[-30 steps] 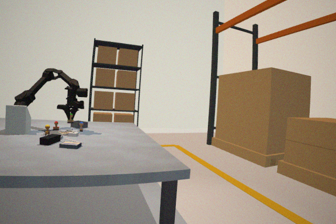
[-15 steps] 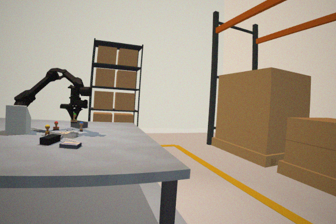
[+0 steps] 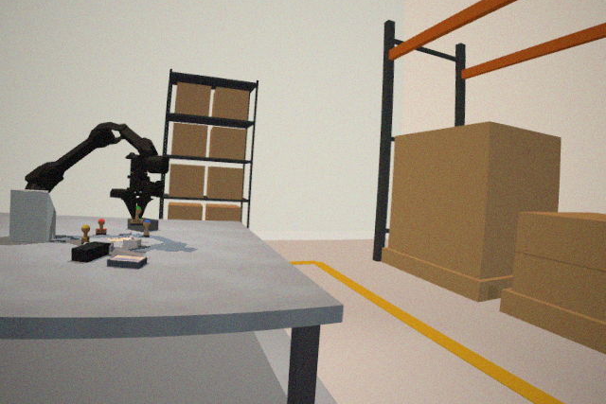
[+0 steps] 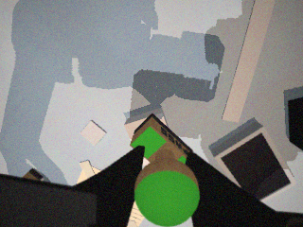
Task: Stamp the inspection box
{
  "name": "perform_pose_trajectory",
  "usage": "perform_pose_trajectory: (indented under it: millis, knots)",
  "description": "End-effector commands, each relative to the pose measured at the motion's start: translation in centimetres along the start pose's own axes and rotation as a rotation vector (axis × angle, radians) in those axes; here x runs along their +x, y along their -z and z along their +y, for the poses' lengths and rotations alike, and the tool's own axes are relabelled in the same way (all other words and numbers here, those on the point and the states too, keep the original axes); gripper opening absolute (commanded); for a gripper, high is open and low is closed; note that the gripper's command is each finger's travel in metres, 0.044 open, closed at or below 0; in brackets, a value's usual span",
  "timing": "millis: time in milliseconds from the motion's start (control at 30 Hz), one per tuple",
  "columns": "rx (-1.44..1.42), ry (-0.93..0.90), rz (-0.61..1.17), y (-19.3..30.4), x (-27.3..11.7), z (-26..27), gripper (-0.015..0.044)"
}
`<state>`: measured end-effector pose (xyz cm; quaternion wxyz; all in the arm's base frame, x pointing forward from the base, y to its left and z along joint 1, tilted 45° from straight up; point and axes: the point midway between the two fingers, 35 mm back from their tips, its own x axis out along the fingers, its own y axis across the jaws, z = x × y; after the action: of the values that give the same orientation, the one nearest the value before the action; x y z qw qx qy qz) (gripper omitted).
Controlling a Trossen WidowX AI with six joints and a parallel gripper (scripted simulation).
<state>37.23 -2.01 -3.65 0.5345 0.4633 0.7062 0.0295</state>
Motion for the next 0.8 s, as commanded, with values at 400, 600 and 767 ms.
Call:
perform_pose_trajectory:
  millis: [400, 600, 767]
  knots:
    - [-0.002, 0.001, 0.006, -3.0, 1.0, -3.0, 0.0]
    - [-0.001, 0.001, 0.006, -3.0, 2.0, -2.9, 0.0]
    - [-0.001, 0.001, 0.006, -3.0, 2.8, -2.9, 0.0]
